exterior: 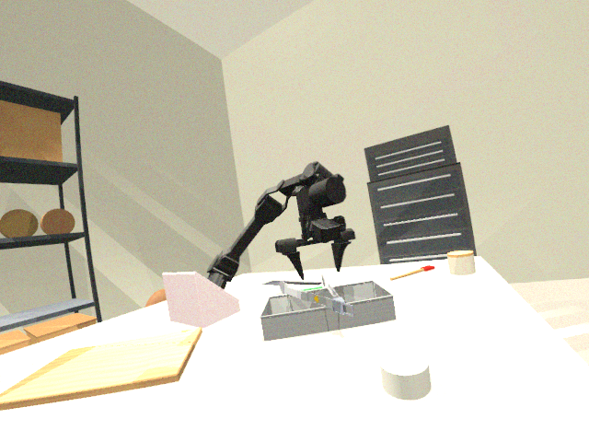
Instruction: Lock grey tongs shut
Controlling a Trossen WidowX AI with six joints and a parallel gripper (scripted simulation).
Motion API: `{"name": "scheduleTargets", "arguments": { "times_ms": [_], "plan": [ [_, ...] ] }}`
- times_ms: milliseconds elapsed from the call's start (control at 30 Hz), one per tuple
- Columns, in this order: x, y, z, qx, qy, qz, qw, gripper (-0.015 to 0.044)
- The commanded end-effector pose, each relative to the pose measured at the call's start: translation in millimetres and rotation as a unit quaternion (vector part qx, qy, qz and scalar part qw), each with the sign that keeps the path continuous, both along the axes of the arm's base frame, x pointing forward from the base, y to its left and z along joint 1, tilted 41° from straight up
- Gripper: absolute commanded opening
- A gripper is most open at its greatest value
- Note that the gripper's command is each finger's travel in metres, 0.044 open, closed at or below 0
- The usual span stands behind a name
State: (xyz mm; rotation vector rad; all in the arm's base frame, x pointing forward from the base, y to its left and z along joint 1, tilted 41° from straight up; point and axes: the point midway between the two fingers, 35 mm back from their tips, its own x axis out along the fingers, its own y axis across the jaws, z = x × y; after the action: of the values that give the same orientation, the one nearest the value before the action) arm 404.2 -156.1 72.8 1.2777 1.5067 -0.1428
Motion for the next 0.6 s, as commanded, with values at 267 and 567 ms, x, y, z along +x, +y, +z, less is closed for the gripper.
{"name": "scheduleTargets", "arguments": {
  "times_ms": [267, 567],
  "plan": [
    [4.9, 13.5, -16.5, 0.004, 0.003, -0.001, 1.000, 0.0440],
    [8.1, 22.7, -27.8, 0.004, 0.003, -0.001, 1.000, 0.0440]
  ]
}}
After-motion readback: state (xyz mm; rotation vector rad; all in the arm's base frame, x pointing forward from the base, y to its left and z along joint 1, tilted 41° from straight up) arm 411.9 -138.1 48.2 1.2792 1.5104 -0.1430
